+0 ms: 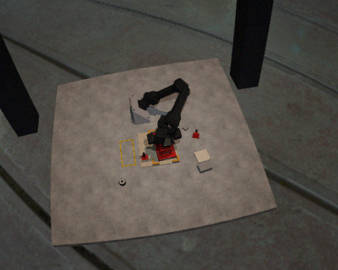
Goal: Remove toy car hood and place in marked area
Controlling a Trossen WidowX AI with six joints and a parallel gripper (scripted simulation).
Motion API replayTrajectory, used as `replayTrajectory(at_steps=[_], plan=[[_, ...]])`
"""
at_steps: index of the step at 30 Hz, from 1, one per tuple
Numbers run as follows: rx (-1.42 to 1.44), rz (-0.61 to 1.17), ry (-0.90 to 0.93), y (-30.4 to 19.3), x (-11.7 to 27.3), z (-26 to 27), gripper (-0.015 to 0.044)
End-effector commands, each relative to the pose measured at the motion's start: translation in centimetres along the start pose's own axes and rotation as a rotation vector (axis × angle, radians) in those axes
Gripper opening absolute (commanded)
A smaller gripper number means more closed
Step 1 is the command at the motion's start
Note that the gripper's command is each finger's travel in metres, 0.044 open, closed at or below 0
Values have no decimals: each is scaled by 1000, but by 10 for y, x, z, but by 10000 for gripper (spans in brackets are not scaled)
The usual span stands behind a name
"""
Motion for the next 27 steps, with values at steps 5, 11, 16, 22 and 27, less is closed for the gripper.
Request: replayTrajectory(at_steps=[5,11,16,22,27], plan=[[4,-6,-5,0,31,-1,0],[-1,-7,-10,1,26,-20,0],[-2,-9,-20,1,29,-49,0],[-3,-9,-28,-3,33,-84,0],[-3,-9,-32,-9,35,-113,0]])
Point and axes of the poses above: the point midway between the two fingers, 35 mm back from their tips, its own x axis back along the fingers, its own z axis across the jaws, y = z × x, the point moved 5 cm from there along x, back along the fingers, and after that the axes turned 2 degrees about x, right-handed, at the moved point
